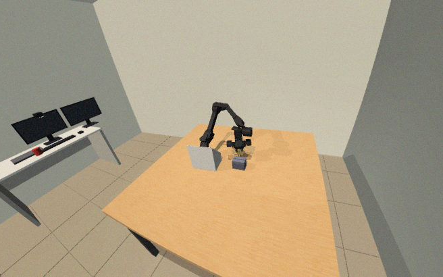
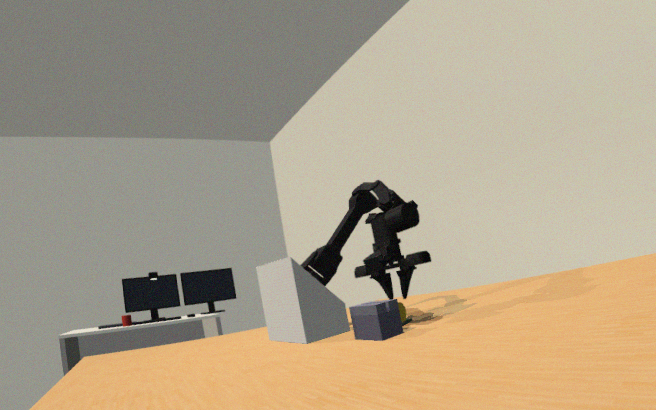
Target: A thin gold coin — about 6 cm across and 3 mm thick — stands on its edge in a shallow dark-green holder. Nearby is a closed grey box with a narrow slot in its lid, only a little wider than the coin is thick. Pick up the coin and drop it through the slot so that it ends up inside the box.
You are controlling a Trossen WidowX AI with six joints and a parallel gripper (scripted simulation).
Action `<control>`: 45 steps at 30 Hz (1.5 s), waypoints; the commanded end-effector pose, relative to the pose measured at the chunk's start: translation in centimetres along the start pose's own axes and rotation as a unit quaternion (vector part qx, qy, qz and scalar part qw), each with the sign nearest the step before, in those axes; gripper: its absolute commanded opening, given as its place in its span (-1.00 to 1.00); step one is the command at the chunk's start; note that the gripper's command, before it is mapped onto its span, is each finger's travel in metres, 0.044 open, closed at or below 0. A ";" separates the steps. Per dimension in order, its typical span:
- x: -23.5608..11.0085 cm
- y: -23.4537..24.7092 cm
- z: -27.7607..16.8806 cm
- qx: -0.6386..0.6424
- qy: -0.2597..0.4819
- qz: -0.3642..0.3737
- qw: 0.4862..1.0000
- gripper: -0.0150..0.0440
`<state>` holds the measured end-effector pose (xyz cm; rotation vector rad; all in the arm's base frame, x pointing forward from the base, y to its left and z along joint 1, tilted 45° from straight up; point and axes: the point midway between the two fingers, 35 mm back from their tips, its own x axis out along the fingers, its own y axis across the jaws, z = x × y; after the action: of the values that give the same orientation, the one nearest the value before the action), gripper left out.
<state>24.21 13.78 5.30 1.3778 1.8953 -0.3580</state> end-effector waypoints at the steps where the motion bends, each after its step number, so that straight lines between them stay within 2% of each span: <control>1: 0.7 -0.1 0.1 0.005 0.003 -0.004 1.000 0.05; 31: 5.2 -0.3 -0.1 0.005 0.005 -0.003 1.000 0.05; 37: 5.2 -0.3 -0.1 0.005 0.005 -0.003 1.000 -0.48; 45: 5.2 -0.3 -0.1 0.005 0.005 -0.003 1.000 -0.49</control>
<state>23.22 17.34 1.65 1.3791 1.9058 -0.3608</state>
